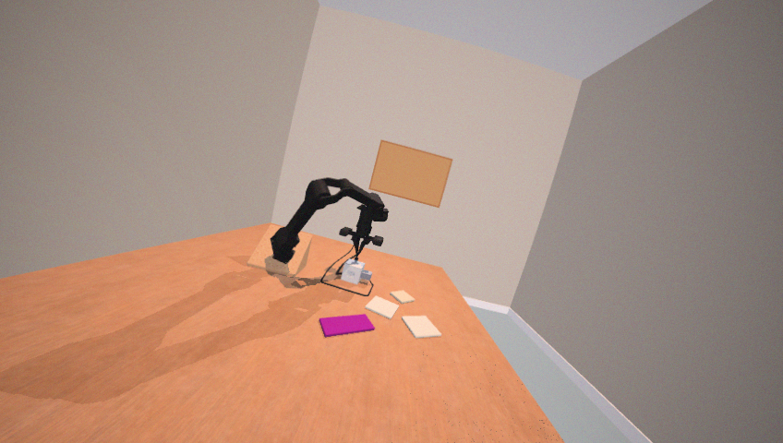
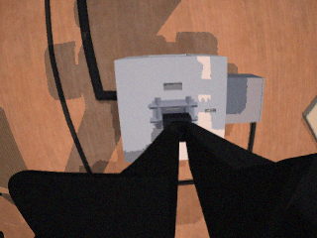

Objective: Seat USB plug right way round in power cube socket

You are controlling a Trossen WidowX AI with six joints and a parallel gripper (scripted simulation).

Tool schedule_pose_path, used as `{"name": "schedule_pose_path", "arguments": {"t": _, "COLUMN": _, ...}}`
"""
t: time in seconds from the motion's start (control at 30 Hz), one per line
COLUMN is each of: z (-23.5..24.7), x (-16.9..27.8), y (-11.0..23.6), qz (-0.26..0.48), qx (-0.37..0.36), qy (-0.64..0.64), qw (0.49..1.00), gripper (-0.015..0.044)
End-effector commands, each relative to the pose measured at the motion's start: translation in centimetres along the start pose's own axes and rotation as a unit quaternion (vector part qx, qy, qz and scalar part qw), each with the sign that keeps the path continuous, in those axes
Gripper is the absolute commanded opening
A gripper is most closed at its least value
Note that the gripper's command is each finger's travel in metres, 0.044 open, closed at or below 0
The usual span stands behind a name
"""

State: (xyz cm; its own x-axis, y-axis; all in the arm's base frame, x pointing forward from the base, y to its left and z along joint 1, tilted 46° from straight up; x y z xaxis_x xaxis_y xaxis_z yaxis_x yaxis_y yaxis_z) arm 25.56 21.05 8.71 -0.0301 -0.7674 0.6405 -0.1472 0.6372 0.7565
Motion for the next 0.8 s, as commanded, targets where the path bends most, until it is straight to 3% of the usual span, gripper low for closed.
{"name": "schedule_pose_path", "arguments": {"t": 0.0, "z": 0.00, "x": -0.01, "y": -0.05, "qz": -0.002, "qx": 0.000, "qy": 0.001, "qw": 1.000, "gripper": 0.0000}}
{"name": "schedule_pose_path", "arguments": {"t": 0.77, "z": 0.00, "x": 0.01, "y": -0.33, "qz": -0.002, "qx": 0.000, "qy": 0.001, "qw": 1.000, "gripper": 0.0000}}
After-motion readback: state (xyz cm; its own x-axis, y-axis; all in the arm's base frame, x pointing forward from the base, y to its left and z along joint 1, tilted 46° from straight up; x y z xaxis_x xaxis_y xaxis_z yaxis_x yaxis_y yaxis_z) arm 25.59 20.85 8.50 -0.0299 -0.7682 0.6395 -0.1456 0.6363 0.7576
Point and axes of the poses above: the point midway between the two fingers, 35 mm back from their tips, its own y axis back along the fingers, its own z axis across the jaws, x = y × z, the point moved 8 cm from there along y, back along the fingers
